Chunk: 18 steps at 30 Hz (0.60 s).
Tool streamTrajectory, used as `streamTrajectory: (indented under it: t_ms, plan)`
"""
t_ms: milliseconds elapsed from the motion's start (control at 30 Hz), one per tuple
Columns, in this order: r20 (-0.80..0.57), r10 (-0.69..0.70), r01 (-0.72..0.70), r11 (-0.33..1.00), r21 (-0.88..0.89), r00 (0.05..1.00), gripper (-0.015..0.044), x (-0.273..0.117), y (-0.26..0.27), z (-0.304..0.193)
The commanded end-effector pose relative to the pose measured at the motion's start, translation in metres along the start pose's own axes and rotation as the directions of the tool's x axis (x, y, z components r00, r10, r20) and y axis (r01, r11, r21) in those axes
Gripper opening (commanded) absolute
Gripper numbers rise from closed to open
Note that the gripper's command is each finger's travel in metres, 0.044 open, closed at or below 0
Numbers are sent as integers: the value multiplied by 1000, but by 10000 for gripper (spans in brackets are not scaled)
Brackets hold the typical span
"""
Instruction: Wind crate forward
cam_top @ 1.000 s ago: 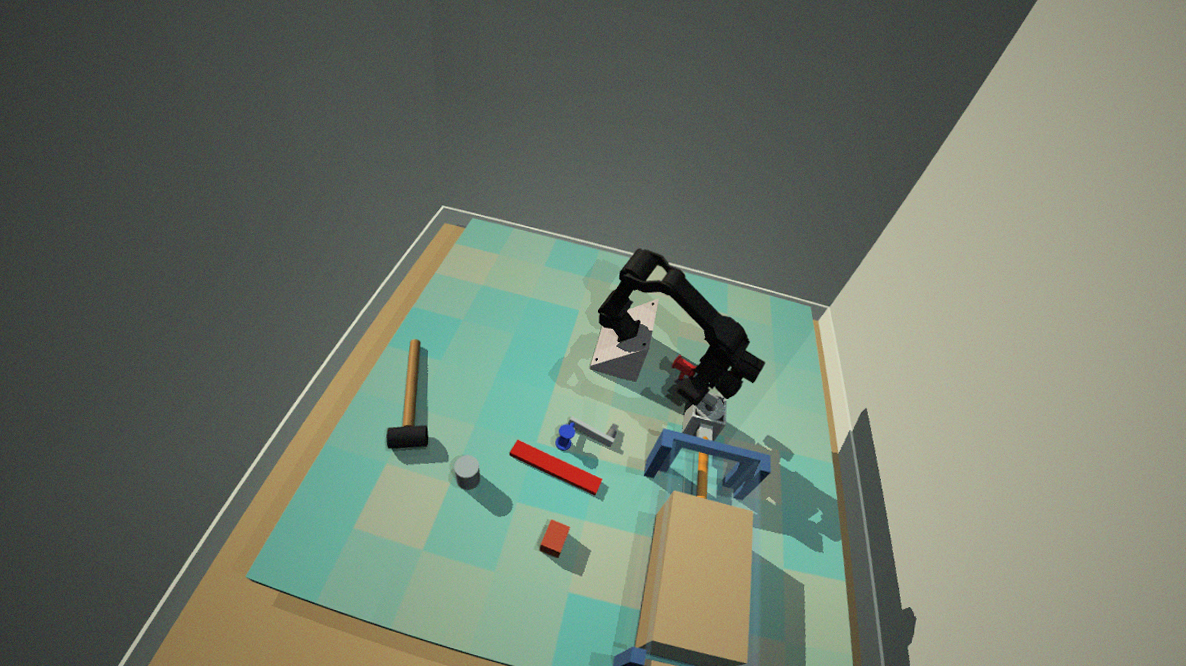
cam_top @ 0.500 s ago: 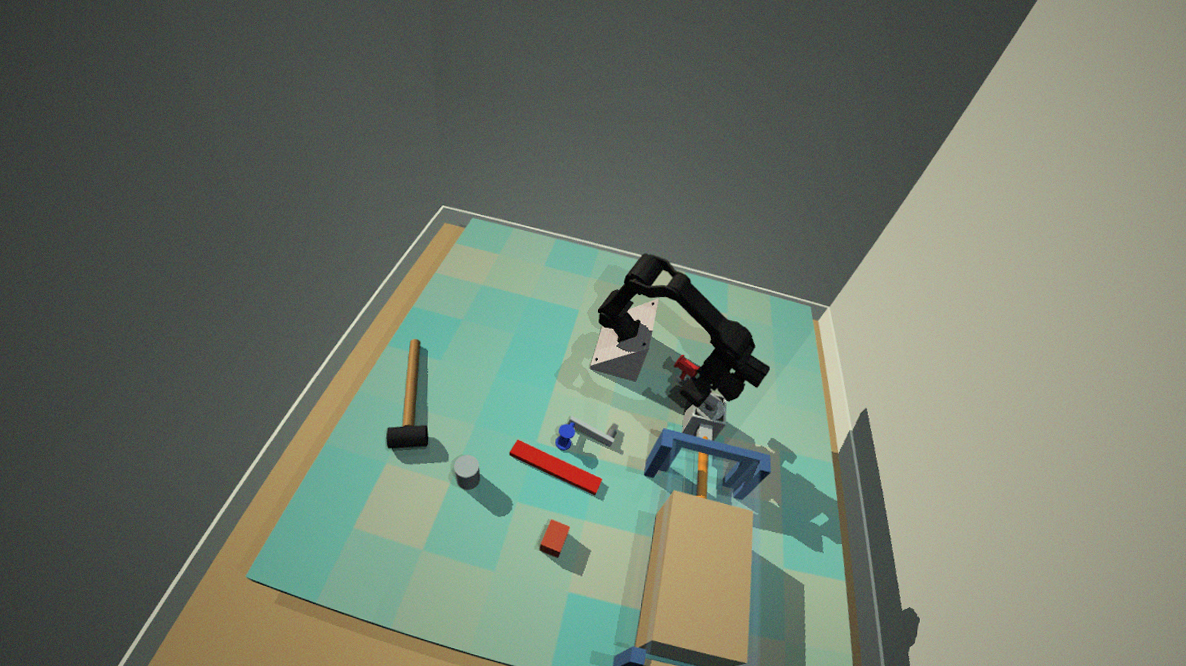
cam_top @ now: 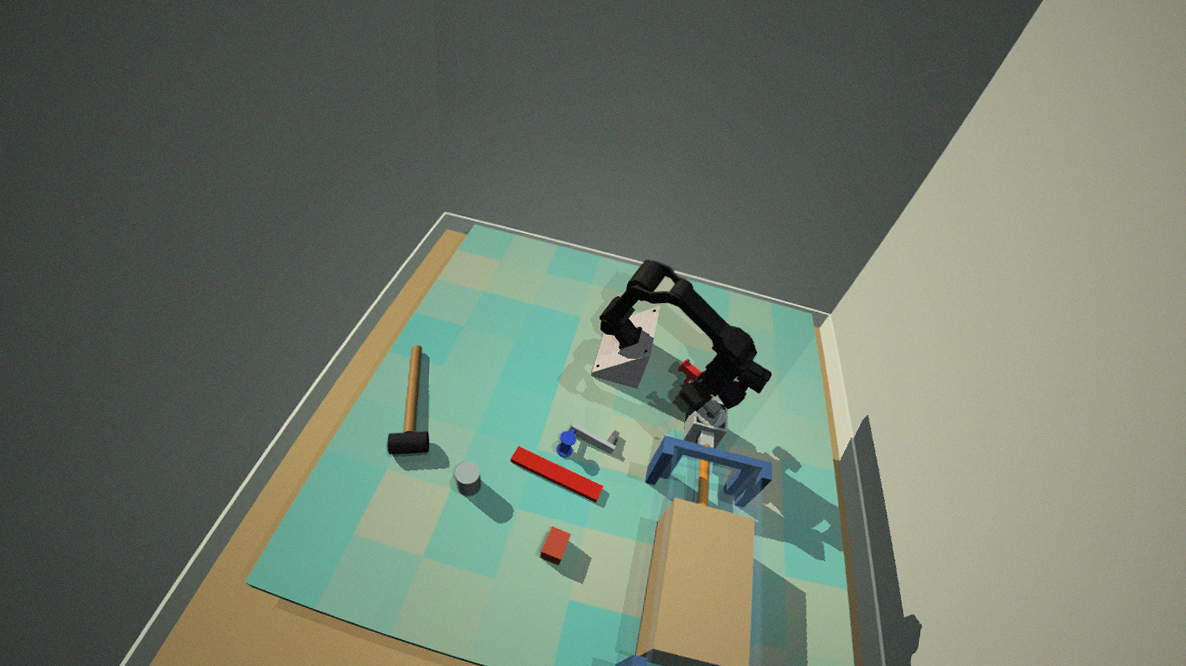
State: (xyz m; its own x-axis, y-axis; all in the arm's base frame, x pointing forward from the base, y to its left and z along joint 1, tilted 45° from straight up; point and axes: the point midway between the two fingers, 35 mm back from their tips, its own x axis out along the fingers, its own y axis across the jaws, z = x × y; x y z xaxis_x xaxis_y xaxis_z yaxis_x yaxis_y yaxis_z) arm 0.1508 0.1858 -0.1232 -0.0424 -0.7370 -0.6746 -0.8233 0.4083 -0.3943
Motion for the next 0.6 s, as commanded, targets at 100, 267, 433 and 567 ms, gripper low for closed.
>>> streamTrajectory:
  t_ms: [100, 267, 433, 567]
  plan:
    - [2, 6, -6, 998, 66, 1000, 0, 2, 3, 1]
    - [3, 10, -11, 994, 113, 1000, 0, 1, 5, 1]
    - [5, 17, -17, 982, 186, 1000, 0, 1, 8, 1]
    - [6, 17, -18, 982, 190, 1000, 0, 1, 9, 1]
